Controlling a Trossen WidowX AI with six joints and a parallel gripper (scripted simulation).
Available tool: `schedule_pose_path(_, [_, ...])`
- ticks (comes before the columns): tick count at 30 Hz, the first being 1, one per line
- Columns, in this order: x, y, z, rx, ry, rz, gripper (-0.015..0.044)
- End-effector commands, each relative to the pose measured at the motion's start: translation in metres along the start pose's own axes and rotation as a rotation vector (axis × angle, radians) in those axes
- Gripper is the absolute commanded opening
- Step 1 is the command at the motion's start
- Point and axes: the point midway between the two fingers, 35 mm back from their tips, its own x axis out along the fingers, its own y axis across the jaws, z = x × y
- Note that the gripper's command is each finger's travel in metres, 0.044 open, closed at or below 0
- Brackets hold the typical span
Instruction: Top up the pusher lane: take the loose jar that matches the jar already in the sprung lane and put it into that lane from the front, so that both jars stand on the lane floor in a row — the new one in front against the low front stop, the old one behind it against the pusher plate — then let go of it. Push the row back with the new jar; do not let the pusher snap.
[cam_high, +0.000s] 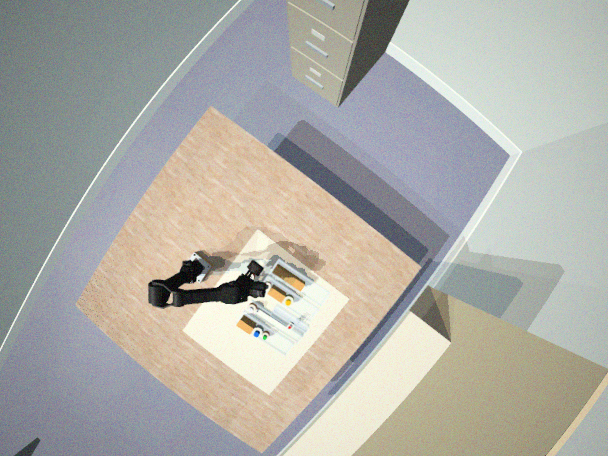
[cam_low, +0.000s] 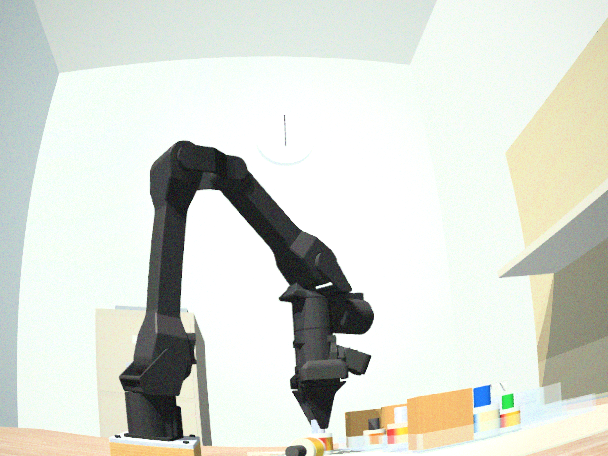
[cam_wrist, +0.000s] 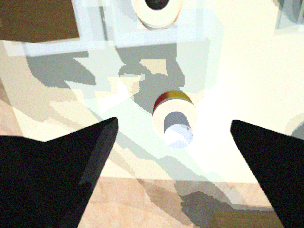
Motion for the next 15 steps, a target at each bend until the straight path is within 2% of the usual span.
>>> schedule_pose_path(1, [0.01, -0.002, -0.002, -0.006, 0.012, -0.014, 0.044])
schedule_pose_path(9, [0.021, -0.002, -0.002, -0.006, 0.012, -0.014, 0.044])
schedule_pose_path(15, [0.021, -0.002, -0.002, -0.006, 0.012, -0.014, 0.0282])
